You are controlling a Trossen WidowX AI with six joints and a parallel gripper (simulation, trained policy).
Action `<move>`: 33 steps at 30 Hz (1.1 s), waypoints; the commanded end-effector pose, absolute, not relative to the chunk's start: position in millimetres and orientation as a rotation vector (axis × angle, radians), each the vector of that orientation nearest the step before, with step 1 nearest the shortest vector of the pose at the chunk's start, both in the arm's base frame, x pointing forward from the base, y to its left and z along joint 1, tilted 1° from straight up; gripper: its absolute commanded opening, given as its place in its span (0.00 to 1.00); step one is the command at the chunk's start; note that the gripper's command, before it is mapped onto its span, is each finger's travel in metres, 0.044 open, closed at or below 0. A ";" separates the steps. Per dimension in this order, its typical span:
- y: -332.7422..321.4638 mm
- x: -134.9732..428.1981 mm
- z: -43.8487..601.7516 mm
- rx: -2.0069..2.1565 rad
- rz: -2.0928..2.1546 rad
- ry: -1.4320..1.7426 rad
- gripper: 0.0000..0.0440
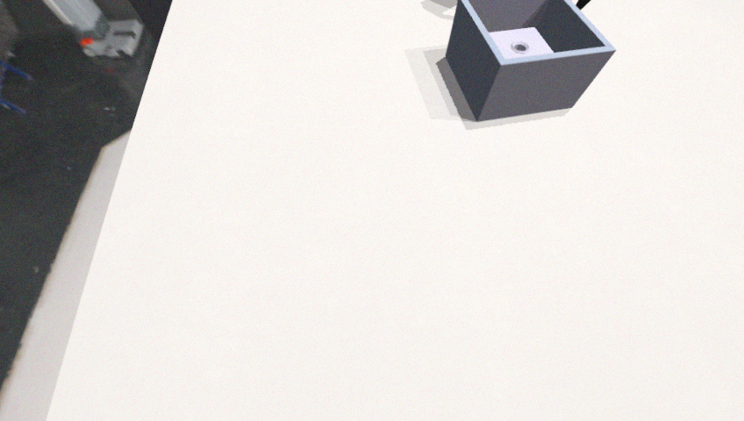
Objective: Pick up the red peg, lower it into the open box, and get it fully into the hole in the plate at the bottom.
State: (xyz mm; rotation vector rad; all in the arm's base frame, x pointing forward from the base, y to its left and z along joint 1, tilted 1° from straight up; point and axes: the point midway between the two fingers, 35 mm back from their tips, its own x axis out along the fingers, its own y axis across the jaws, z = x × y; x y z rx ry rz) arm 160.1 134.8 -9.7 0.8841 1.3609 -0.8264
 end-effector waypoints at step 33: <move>117.0 206.0 60.6 0.721 -0.660 1.288 0.01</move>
